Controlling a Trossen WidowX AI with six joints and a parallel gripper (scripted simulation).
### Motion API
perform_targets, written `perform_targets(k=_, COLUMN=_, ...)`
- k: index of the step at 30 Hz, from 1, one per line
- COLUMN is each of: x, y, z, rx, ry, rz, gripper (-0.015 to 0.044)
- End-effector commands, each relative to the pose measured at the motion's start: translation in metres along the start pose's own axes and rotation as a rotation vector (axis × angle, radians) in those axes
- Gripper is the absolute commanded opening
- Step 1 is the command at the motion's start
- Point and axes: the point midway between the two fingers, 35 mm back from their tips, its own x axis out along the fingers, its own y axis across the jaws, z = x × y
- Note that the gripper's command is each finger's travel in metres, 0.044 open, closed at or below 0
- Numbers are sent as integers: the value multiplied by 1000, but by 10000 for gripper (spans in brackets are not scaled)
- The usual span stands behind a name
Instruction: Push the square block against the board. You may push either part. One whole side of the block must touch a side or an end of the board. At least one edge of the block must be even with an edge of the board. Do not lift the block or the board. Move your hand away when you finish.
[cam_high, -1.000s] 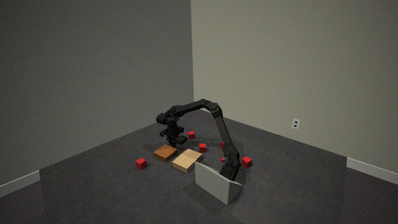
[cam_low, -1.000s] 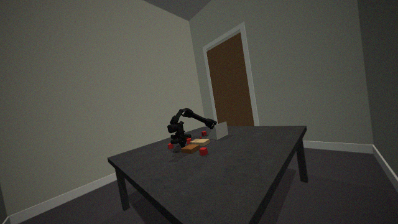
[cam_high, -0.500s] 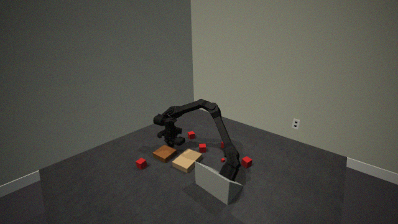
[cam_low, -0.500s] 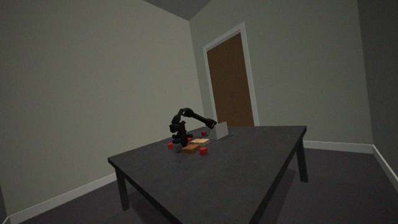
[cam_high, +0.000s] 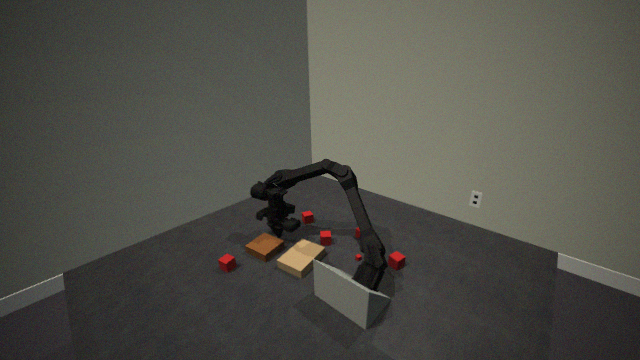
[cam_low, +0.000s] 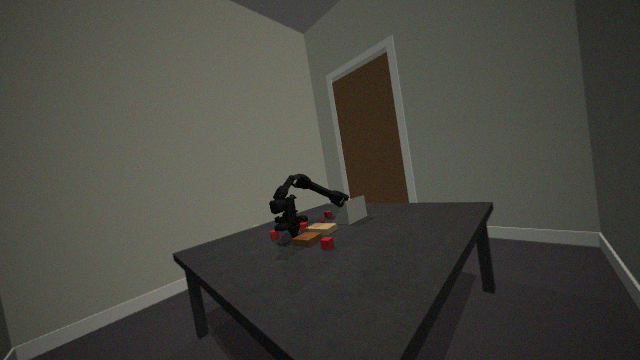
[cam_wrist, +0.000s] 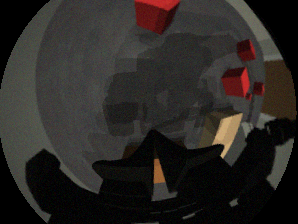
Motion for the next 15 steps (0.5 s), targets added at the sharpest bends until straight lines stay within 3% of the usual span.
perform_targets(k=1, x=2, y=0, z=7, rx=-4, ry=-1, rz=-6, gripper=0)
perform_targets(k=15, x=2, y=-1, z=29, rx=-4, ry=-3, rz=-6, gripper=0)
